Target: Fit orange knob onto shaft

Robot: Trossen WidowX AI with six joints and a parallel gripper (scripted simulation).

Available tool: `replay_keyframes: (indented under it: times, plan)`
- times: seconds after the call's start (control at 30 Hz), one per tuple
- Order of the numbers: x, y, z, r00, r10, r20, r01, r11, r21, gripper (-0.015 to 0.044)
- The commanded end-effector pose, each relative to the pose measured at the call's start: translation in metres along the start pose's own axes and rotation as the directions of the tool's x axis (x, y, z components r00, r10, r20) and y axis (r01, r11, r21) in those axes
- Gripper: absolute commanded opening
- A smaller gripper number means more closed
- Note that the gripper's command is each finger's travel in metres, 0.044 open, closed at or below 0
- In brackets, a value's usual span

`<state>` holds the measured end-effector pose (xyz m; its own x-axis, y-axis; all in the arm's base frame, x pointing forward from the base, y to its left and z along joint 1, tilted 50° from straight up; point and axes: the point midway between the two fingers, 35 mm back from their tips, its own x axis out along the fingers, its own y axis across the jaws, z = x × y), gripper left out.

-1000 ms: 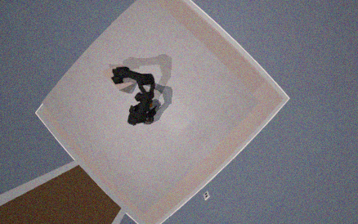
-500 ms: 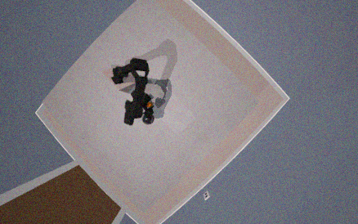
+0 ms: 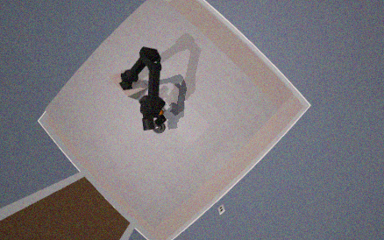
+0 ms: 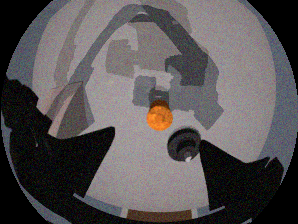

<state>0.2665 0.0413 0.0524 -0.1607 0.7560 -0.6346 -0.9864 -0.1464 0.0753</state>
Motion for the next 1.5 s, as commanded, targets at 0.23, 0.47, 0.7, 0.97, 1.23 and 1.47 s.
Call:
replay_keyframes:
  times: [0.23,0.47,0.7,0.97,1.23,1.47]
  plan:
    - [-0.001,-0.001,-0.002,1.0,-0.005,-0.023,0.013,0.939,0.344,0.044]
    - [-0.001,0.0,-0.001,1.0,-0.005,-0.023,0.022,0.521,0.853,0.044]
    - [-0.001,0.0,0.001,1.0,-0.005,-0.023,0.023,0.266,0.964,0.044]
    - [-0.001,0.0,0.001,1.0,-0.005,-0.023,0.023,0.266,0.964,0.044]
    - [0.01,-0.001,0.0,1.0,-0.006,-0.023,0.024,0.266,0.964,0.044]
    - [0.035,-0.001,0.0,1.0,-0.005,-0.021,0.022,0.266,0.964,0.044]
